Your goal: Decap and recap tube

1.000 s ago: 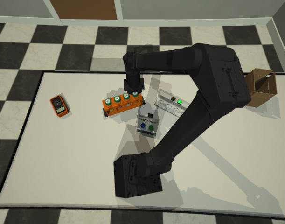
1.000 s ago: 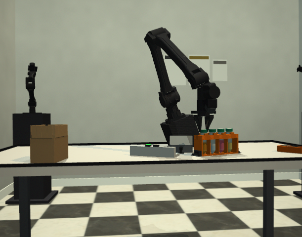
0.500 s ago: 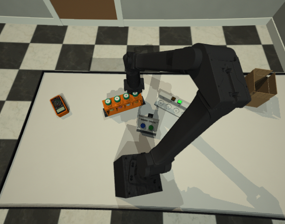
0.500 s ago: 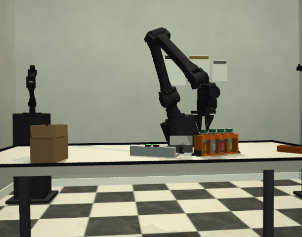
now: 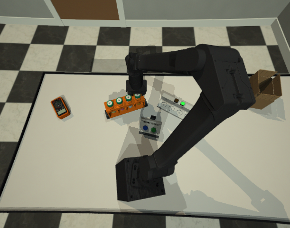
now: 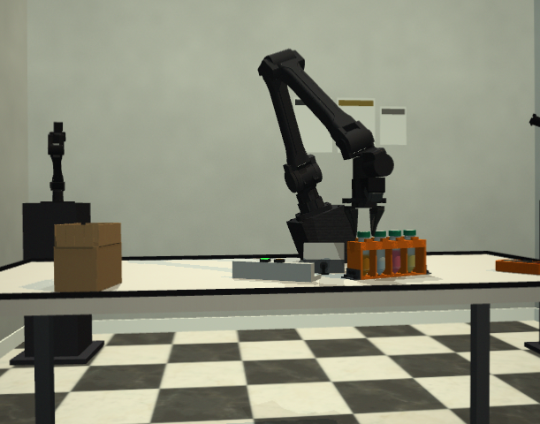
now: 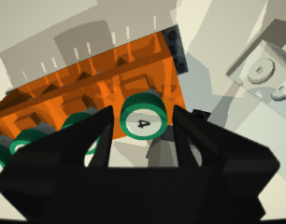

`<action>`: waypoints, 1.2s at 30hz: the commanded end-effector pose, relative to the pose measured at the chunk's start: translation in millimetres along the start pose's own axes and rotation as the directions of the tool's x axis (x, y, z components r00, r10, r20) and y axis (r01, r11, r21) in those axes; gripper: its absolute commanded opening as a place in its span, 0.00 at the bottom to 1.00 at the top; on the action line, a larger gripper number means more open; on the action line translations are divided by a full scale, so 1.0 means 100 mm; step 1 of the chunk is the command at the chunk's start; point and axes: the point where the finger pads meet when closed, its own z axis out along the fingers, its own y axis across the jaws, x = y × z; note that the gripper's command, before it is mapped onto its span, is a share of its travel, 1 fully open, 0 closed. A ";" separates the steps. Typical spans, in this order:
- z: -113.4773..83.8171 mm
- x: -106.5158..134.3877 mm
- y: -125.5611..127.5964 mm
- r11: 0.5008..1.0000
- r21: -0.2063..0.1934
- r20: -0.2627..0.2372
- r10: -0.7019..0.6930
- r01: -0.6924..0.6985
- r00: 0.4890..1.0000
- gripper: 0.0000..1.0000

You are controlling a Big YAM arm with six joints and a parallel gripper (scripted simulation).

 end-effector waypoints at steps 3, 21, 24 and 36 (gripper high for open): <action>-0.07 -0.12 0.01 1.000 -0.007 0.027 0.028 -0.028 0.999 0.49; -0.70 -0.22 0.04 0.999 -0.020 0.060 0.038 -0.037 0.997 0.49; -0.53 0.07 -0.07 0.993 -0.006 0.010 0.121 -0.120 0.993 0.00; -0.60 0.26 -0.17 0.979 -0.026 0.056 0.202 -0.200 0.978 0.00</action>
